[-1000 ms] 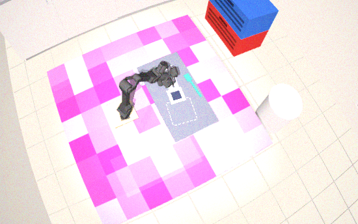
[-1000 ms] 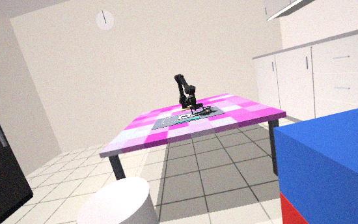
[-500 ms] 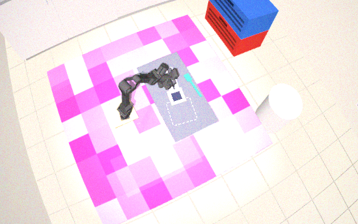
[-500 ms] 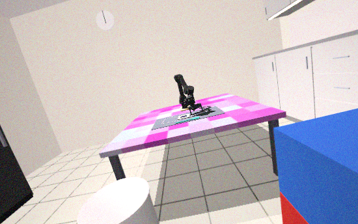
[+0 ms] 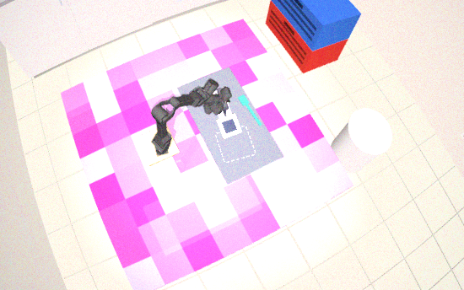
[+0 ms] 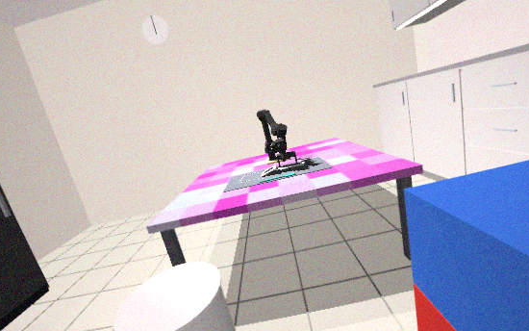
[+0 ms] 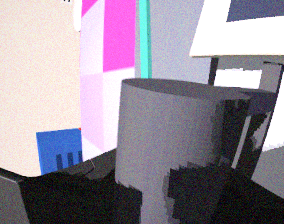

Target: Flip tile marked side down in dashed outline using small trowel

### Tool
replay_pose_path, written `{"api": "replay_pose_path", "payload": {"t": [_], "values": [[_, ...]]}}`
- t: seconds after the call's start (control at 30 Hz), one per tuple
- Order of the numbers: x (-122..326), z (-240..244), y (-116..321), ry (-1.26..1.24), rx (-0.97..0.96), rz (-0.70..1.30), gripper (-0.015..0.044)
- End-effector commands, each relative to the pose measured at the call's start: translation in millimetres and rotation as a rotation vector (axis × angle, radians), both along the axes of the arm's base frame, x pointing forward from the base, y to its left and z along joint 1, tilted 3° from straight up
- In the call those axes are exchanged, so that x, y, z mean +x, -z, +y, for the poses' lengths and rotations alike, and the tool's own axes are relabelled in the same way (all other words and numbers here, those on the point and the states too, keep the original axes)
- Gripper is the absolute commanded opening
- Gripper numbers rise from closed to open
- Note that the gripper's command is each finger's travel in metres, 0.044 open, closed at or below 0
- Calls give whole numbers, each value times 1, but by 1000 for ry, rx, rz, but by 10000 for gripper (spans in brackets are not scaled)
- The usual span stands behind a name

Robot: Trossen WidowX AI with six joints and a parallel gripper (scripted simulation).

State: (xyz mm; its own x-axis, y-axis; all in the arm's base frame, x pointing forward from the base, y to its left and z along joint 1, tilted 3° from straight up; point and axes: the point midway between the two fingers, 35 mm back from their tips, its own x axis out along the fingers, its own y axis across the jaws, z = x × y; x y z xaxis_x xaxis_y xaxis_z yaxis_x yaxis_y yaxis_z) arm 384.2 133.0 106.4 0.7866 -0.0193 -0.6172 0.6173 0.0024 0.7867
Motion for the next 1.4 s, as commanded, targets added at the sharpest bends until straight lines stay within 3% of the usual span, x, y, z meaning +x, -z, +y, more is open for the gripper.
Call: {"api": "replay_pose_path", "payload": {"t": [0.0, 0.57, 1.37], "values": [[3, -6, -20, 4, 4, -32, 0], [1, -54, -46, 4, 1, -32, 0], [1, -101, -35, 4, -3, -32, 0]]}}
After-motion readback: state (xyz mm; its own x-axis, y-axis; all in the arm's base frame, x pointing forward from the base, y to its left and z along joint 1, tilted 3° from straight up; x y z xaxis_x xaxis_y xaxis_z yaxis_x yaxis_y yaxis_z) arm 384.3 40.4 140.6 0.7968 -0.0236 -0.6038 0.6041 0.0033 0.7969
